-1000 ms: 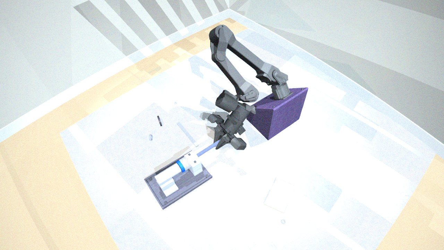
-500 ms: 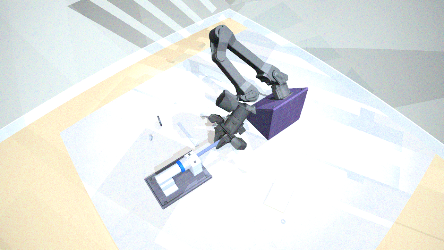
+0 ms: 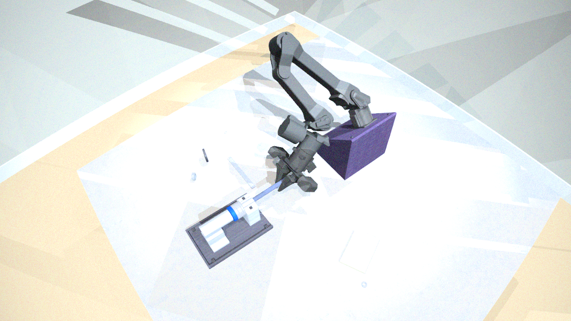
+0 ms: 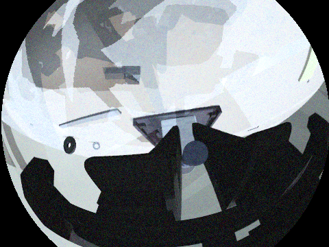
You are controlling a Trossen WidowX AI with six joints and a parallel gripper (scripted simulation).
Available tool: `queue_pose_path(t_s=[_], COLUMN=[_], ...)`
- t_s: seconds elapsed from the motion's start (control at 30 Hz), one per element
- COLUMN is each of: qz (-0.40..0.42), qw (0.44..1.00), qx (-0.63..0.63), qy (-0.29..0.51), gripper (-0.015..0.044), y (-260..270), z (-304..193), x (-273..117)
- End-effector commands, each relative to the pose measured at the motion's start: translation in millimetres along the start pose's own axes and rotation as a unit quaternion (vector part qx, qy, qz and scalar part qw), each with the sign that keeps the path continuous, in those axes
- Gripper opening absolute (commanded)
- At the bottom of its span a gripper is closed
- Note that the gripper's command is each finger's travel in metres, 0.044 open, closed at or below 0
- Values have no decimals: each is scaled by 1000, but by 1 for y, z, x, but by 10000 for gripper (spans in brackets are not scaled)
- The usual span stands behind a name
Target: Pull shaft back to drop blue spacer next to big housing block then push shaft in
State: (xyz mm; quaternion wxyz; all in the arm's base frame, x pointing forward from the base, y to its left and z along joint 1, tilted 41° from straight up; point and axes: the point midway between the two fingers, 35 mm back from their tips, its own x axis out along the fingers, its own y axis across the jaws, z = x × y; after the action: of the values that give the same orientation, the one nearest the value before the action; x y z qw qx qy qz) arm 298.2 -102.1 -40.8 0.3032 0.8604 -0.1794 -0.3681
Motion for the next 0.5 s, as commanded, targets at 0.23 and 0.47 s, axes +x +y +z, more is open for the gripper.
queue_pose_path(t_s=[0.23,0.47], qz=[-1,-1], qw=[1000,1000], qx=[-3,-3], qy=[-2,-2], gripper=[0,0], y=[-1,-1], z=[3,3], x=[-2,-2])
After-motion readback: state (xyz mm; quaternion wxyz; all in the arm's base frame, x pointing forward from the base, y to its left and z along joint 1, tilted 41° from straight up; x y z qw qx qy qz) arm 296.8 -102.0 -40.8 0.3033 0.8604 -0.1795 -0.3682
